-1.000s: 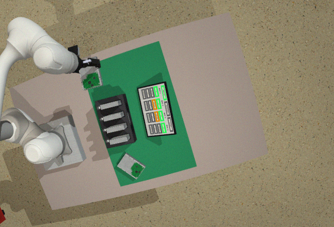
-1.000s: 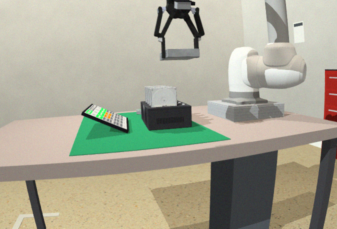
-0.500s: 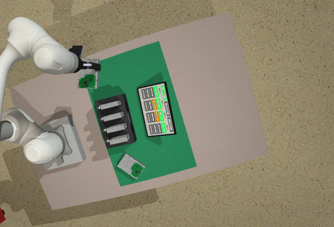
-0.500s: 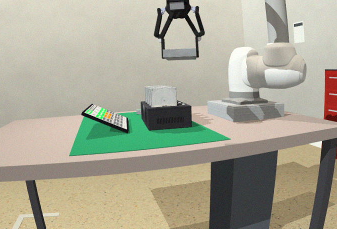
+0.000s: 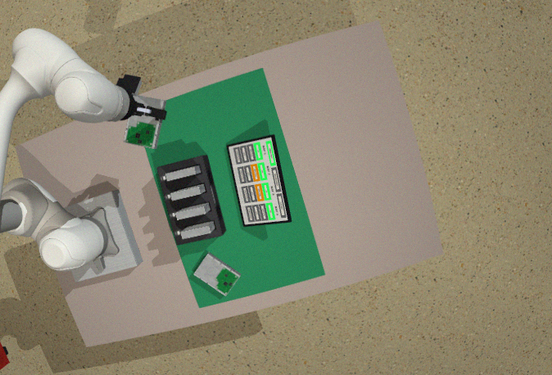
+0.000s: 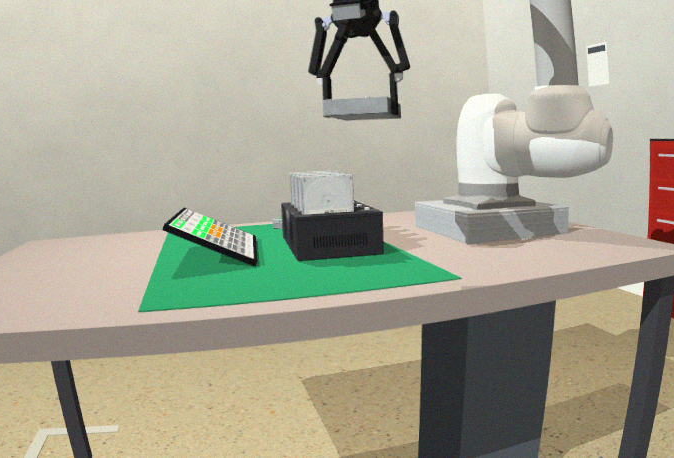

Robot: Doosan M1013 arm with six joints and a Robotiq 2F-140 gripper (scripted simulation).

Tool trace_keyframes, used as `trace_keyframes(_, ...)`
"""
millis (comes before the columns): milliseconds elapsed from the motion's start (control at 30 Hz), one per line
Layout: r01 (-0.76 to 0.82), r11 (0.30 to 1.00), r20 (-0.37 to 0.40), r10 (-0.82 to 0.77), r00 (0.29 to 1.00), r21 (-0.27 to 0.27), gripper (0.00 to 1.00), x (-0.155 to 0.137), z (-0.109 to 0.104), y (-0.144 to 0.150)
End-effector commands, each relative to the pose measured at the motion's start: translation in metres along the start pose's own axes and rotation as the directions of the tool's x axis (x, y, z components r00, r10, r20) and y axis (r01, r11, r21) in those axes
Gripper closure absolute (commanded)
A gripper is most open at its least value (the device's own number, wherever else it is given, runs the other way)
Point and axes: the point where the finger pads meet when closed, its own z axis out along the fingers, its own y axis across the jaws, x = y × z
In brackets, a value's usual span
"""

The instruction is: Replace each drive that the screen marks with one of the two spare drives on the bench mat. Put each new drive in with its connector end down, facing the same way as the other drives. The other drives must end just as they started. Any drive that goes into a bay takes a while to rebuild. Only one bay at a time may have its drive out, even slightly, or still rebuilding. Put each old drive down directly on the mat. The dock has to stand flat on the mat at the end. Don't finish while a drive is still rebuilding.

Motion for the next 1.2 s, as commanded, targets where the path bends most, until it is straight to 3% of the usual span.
trace_keyframes(0,-0.004,1.0,-0.001,0.004,1.0,0.0,0.9,0.0003,-0.0006,0.0001)
trace_keyframes(400,-0.134,0.991,-0.001,0.134,0.991,0.0,0.9,0.0003,-0.0006,0.0001)
trace_keyframes(633,-0.309,0.951,-0.001,0.309,0.951,0.0,0.9,0.0003,-0.0006,0.0001)
trace_keyframes(1167,-0.476,0.88,-0.001,0.476,0.88,0.0,0.9,0.0003,-0.0006,0.0001)
